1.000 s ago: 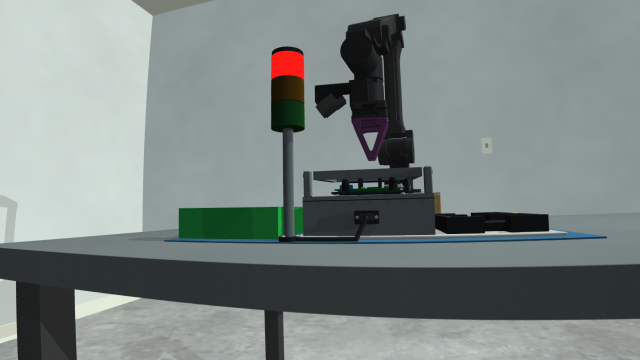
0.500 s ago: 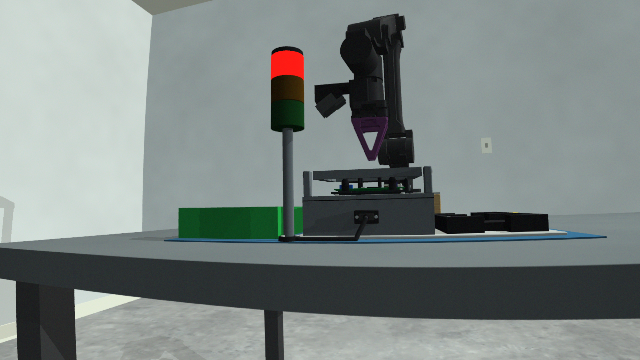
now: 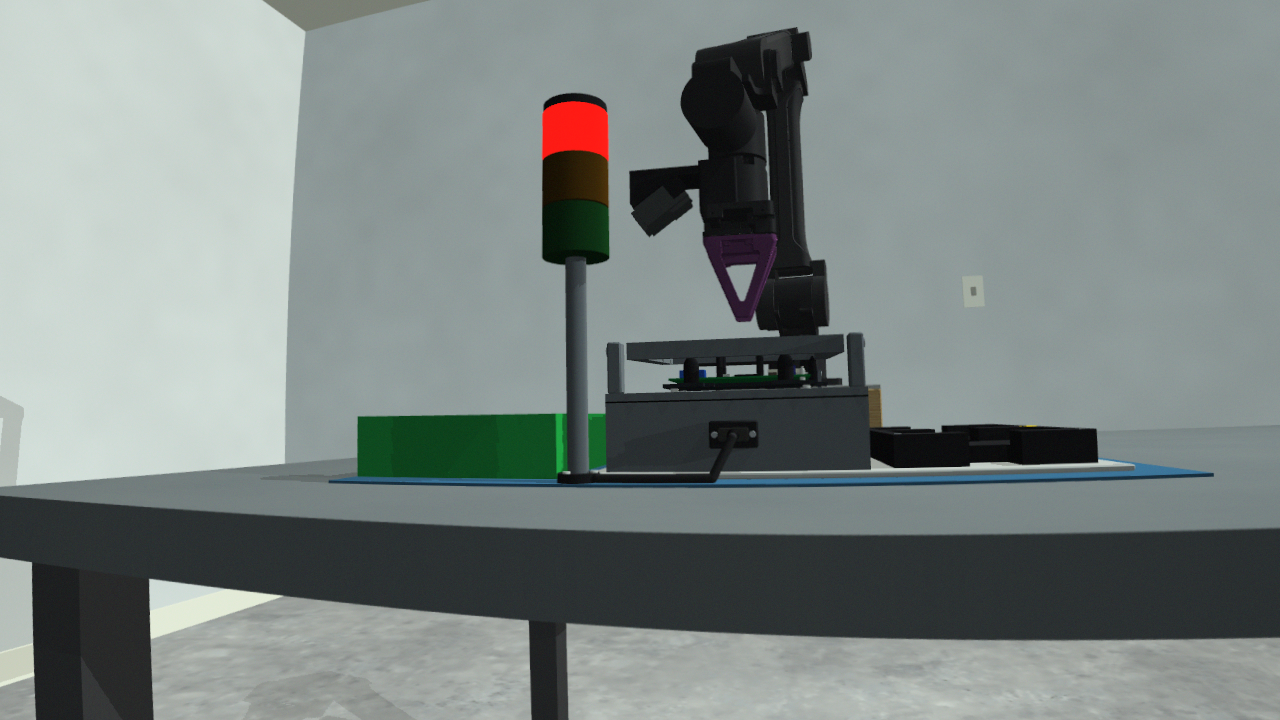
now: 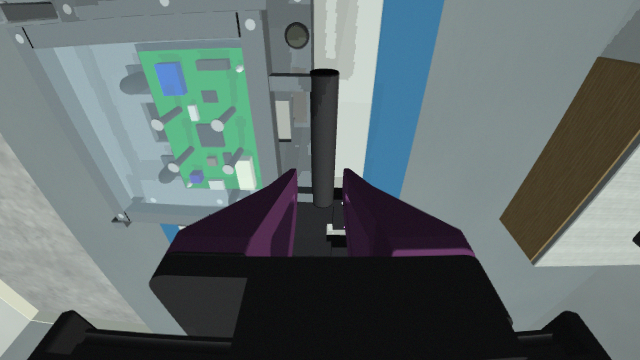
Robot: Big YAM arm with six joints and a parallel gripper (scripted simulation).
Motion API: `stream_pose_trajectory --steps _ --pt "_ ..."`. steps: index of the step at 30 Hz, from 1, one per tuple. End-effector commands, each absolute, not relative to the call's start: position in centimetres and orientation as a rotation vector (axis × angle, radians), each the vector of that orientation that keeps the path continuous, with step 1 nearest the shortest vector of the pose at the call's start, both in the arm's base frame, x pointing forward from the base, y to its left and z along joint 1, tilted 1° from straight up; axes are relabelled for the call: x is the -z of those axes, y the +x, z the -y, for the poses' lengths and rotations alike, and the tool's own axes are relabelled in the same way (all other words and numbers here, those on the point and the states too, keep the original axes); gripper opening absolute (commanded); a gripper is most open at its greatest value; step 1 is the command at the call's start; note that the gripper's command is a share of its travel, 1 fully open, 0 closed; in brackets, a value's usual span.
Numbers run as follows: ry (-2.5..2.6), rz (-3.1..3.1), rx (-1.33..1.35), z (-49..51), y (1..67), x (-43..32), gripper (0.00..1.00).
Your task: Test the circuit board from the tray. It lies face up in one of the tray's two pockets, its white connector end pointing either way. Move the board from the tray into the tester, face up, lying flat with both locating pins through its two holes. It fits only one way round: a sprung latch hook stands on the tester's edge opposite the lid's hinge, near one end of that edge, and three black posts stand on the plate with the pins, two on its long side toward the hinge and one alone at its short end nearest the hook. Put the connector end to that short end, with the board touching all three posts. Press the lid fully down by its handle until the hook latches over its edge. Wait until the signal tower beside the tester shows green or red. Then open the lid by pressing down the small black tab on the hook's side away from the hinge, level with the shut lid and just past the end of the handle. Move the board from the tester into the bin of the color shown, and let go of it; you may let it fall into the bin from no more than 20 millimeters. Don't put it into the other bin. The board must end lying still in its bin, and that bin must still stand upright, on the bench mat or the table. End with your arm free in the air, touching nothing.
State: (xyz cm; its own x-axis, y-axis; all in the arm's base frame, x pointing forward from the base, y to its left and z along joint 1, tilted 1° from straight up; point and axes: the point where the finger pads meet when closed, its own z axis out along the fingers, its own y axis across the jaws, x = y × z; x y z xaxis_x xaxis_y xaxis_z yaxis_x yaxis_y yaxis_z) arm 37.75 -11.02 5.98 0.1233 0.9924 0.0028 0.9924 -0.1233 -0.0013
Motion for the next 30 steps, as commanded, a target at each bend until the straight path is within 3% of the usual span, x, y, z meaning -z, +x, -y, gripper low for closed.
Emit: stream_pose_trajectory --steps 1,30 --pt "-2.341 2.088 -0.005 11.26 38.07 -5.47 0.26" --pt "-2.341 2.089 -0.004 11.25 37.92 -4.75 0.26"
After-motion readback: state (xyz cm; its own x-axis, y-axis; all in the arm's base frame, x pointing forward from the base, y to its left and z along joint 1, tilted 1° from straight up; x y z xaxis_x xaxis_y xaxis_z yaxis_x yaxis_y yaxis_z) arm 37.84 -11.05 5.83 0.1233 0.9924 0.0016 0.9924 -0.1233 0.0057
